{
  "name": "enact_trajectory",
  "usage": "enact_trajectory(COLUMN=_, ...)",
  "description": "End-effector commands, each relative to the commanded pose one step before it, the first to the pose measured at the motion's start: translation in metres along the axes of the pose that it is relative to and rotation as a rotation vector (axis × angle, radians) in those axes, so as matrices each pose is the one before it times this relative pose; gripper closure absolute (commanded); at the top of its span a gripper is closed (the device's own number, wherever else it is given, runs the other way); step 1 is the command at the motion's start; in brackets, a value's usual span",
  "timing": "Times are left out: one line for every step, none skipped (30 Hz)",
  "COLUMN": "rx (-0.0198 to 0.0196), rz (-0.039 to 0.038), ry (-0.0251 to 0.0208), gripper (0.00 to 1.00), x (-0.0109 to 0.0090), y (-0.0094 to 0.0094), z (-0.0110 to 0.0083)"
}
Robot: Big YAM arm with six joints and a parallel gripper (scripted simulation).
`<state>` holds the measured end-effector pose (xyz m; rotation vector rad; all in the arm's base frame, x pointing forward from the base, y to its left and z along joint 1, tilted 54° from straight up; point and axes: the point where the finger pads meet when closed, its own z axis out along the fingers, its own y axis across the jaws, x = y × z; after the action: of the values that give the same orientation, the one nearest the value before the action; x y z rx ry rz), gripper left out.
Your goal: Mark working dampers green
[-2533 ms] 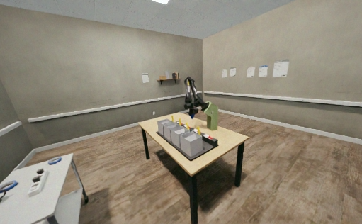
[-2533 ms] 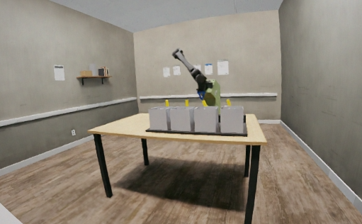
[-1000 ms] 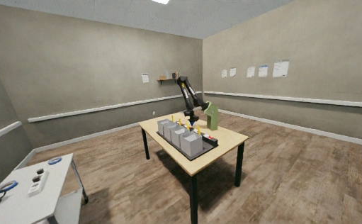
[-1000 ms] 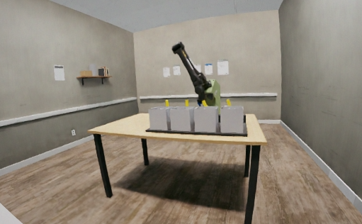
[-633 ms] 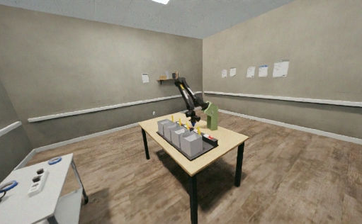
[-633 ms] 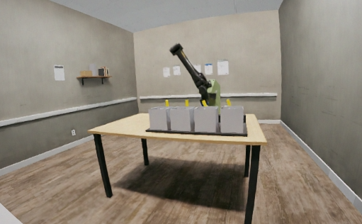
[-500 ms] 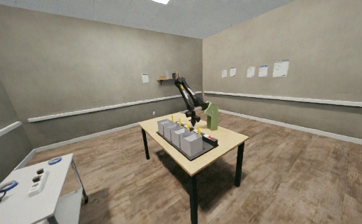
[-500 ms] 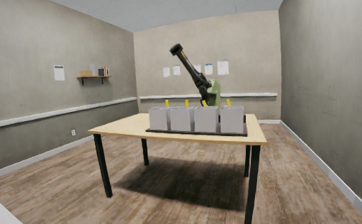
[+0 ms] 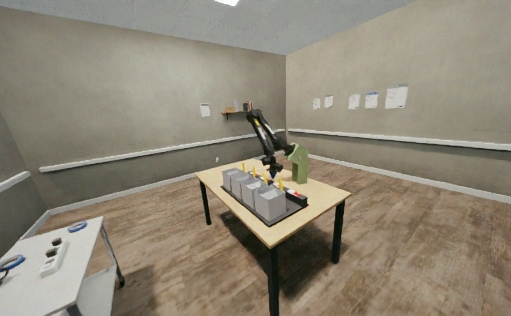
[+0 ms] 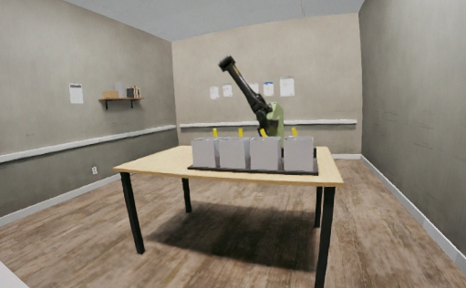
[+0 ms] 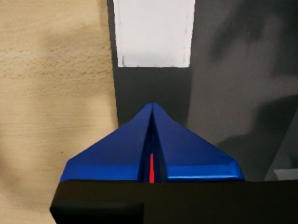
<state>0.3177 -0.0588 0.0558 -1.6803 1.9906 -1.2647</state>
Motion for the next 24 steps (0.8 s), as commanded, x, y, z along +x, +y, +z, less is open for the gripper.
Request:
enact_trajectory(rx=0.00748, rz=0.01873, ry=0.00755, gripper=1.00, x=0.00280, y=-0.00300, z=0.00023)
enact_trajectory(rx=0.00000, rz=0.00000, ry=0.00000, gripper=1.00, x=0.00000, y=0.00000, z=0.00000)
enact_trajectory(rx=0.00000, rz=0.00000, ry=0.00000, gripper=1.00, x=0.00000, y=0.00000, z=0.00000)
enact_trajectory(rx=0.00000, rz=0.00000, ry=0.00000, gripper=1.00, x=0.00000, y=0.00000, z=0.00000)
enact_trajectory(rx=0.00000, rz=0.00000, ry=0.00000, gripper=1.00, x=0.00000, y=0.00000, z=0.00000)
enact_trajectory(rx=0.00000, rz=0.00000, ry=0.00000, gripper=1.00, x=0.00000, y=0.00000, z=0.00000)
enact_trajectory(rx=0.00000, rz=0.00000, ry=0.00000, gripper=1.00, x=0.00000, y=0.00000, z=0.00000)
enact_trajectory(rx=0.00000, rz=0.00000, ry=0.00000, gripper=1.00, x=0.00000, y=0.00000, z=0.00000)
enact_trajectory(rx=0.00000, rz=0.00000, ry=0.00000, gripper=1.00, x=0.00000, y=0.00000, z=0.00000)
enact_trajectory(rx=0.00000, rz=0.00000, ry=0.00000, gripper=1.00, x=0.00000, y=0.00000, z=0.00000)
enact_trajectory(rx=0.00000, rz=0.00000, ry=0.00000, gripper=1.00, x=0.00000, y=0.00000, z=0.00000)
enact_trajectory(rx=0.00000, rz=0.00000, ry=0.00000, gripper=1.00, x=0.00000, y=0.00000, z=0.00000)
enact_trajectory(rx=0.00000, rz=0.00000, ry=0.00000, gripper=1.00, x=0.00000, y=0.00000, z=0.00000)
enact_trajectory(rx=0.00000, rz=0.00000, ry=0.00000, gripper=1.00, x=0.00000, y=0.00000, z=0.00000)
enact_trajectory(rx=0.00000, rz=0.00000, ry=0.00001, gripper=1.00, x=0.00000, y=0.00000, z=0.00001)
enact_trajectory(rx=-0.00003, rz=-0.00001, ry=0.00004, gripper=1.00, x=0.00001, y=0.00001, z=0.00004)
enact_trajectory(rx=-0.00007, rz=-0.00002, ry=0.00011, gripper=1.00, x=0.00002, y=0.00003, z=0.00010)
enact_trajectory(rx=-0.00014, rz=-0.00005, ry=0.00021, gripper=1.00, x=0.00003, y=0.00005, z=0.00020)
enact_trajectory(rx=-0.00022, rz=-0.00007, ry=0.00033, gripper=1.00, x=0.00004, y=0.00008, z=0.00031)
enact_trajectory(rx=-0.00031, rz=-0.00010, ry=0.00048, gripper=1.00, x=0.00007, y=0.00012, z=0.00045)
enact_trajectory(rx=0.00000, rz=0.00000, ry=0.00000, gripper=1.00, x=0.00000, y=0.00000, z=0.00000)
enact_trajectory(rx=0.00000, rz=0.00000, ry=0.00000, gripper=1.00, x=0.00000, y=0.00000, z=0.00000)
enact_trajectory(rx=-0.00325, rz=-0.00183, ry=0.00074, gripper=1.00, x=0.00011, y=0.00089, z=0.00060)
enact_trajectory(rx=-0.00133, rz=-0.00064, ry=0.00084, gripper=1.00, x=0.00012, y=0.00041, z=0.00078)
